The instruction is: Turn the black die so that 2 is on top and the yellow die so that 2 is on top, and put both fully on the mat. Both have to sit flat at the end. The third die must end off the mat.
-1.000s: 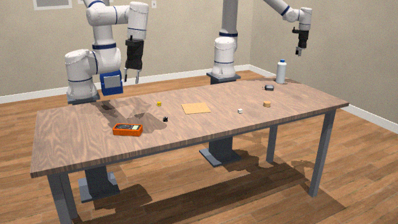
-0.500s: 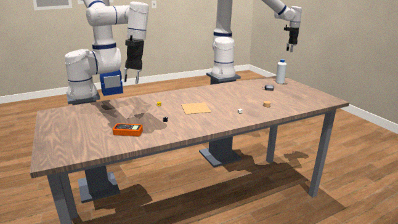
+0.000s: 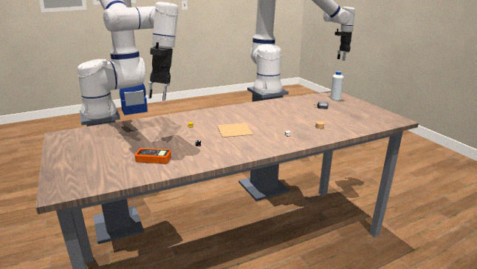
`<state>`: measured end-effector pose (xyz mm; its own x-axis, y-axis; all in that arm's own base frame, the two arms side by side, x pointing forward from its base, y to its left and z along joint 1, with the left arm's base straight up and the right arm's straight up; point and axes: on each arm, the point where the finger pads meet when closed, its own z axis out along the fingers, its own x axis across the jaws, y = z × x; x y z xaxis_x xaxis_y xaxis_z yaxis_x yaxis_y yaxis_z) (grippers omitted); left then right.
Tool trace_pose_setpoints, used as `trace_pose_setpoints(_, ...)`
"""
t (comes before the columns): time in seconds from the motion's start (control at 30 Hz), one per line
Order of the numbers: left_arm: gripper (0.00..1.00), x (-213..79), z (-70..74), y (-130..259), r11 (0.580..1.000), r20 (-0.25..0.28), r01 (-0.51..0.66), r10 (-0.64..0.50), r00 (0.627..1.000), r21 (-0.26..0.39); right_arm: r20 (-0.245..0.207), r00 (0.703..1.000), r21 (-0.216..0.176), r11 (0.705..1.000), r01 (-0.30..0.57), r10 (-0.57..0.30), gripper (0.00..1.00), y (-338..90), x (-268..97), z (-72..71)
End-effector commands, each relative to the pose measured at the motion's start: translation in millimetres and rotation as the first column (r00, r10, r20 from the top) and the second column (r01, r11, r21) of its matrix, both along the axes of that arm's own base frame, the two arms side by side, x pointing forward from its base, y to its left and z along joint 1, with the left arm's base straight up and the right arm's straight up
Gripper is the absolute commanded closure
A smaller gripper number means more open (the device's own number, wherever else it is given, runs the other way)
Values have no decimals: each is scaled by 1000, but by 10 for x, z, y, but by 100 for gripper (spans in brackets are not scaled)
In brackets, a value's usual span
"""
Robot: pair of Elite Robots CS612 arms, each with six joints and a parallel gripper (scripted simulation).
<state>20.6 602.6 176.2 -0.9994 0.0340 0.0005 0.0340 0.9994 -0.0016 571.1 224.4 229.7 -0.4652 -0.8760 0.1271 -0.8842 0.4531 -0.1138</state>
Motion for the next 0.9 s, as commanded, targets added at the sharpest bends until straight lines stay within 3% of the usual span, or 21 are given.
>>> trace_pose_setpoints(0.0, 0, -92, 8, 12, 1000, 1, -15, 15, 1000, 1, 2, 1000, 0, 1000, 0, 0, 0, 1, 6, 9)
trace_pose_setpoints(0.47, 0, -115, 8, 13, 1000, 1, -19, 19, 1000, 1, -3, 1000, 7, 1000, -22, 22, 0, 62, 33, -19)
trace_pose_setpoints(0.63, 0, -115, 8, 13, 1000, 1, -19, 19, 1000, 1, -20, 992, 39, 991, -124, 125, 0, 358, 156, -151)
trace_pose_setpoints(0.87, 0, -115, 8, 13, 1000, 1, -19, 19, 1000, 1, -36, 958, 92, 955, -282, 286, 0, 838, 318, -372)
